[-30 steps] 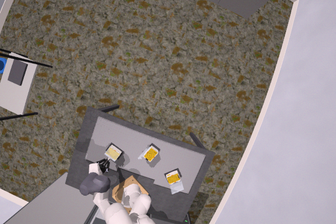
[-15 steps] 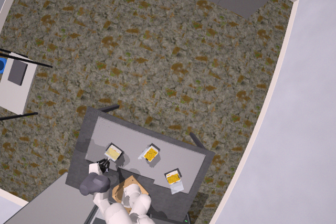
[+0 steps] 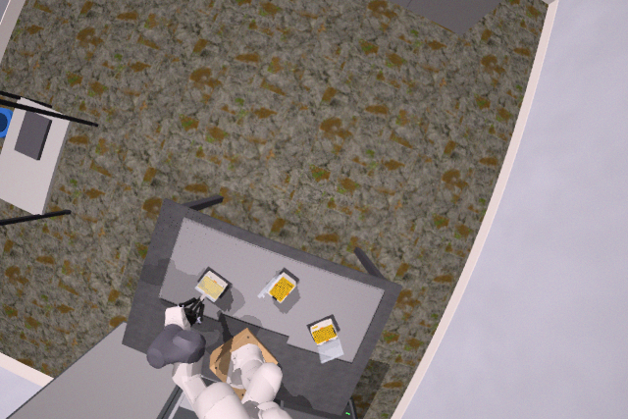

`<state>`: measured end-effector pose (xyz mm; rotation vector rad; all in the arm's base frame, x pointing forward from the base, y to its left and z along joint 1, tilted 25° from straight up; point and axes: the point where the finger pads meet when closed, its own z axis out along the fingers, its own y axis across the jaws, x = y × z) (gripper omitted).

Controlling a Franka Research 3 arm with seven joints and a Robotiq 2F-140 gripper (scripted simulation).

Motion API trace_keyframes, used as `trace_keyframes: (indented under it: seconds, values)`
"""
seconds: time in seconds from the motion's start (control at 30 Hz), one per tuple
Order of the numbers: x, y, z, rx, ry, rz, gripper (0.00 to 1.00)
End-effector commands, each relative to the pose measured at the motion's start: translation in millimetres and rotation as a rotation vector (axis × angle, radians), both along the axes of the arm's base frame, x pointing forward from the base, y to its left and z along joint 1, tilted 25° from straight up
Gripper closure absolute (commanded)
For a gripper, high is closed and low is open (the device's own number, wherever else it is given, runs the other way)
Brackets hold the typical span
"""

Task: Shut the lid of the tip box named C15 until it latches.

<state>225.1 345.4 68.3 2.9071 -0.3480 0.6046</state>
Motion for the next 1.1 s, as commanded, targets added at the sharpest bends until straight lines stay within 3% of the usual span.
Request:
trace_keyframes:
  seconds: [0.0,0.77,1.07]
  values:
    - [-1.7,-1.0,3.0,-0.009,0.001,0.004,1.00]
    - [-14.7,6.0,34.7,-0.009,0.001,0.004,1.00]
    - [-15.0,6.2,35.3,-0.009,0.001,0.004,1.00]
